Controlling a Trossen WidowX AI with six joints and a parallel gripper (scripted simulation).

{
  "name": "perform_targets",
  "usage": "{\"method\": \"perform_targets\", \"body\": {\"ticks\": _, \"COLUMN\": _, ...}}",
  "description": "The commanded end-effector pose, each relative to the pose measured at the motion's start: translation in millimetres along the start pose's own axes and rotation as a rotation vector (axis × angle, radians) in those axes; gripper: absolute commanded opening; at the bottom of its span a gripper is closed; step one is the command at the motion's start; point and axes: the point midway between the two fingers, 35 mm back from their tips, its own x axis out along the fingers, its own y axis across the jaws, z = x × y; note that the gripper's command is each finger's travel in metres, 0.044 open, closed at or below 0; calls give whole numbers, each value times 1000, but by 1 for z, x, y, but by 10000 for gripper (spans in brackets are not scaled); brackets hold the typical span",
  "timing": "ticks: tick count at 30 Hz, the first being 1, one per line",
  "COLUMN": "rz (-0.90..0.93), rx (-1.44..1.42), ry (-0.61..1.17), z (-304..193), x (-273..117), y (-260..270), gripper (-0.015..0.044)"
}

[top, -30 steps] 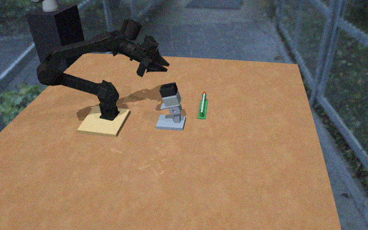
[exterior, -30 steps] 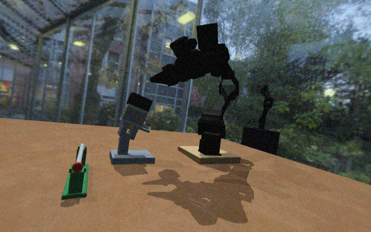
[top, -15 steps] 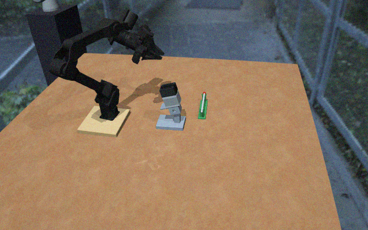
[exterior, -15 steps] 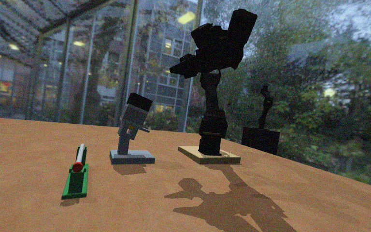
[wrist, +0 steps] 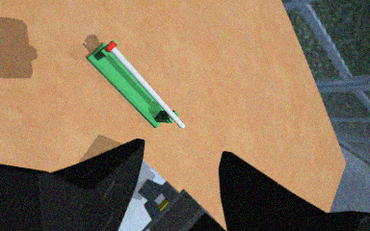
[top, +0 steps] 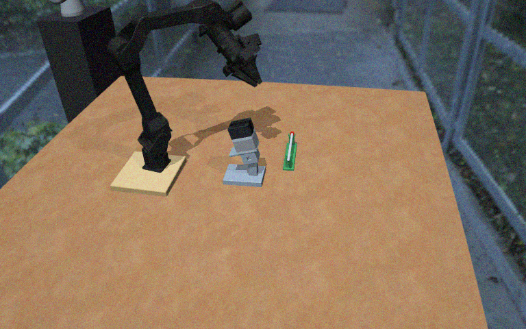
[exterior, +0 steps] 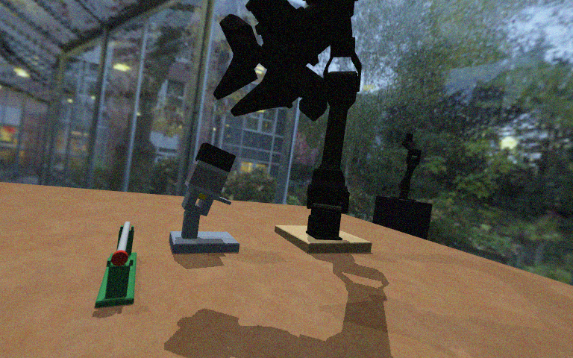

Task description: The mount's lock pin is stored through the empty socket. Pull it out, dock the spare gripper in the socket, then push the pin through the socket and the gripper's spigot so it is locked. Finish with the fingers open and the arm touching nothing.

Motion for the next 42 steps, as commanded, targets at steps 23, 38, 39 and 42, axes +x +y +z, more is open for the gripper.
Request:
{"method": "perform_targets", "body": {"ticks": 23, "rz": 604, "rx": -895, "ry": 289, "z": 21, "x": 132, "y": -28, "gripper": 180}}
{"method": "perform_targets", "body": {"ticks": 38, "rz": 598, "rx": -926, "ry": 309, "z": 4, "x": 187, "y": 13, "gripper": 180}}
{"method": "perform_targets", "body": {"ticks": 39, "rz": 598, "rx": -926, "ry": 309, "z": 4, "x": 187, "y": 13, "gripper": 180}}
{"method": "perform_targets", "body": {"ticks": 42, "rz": 598, "rx": -926, "ry": 309, "z": 3, "x": 189, "y": 14, "gripper": 180}}
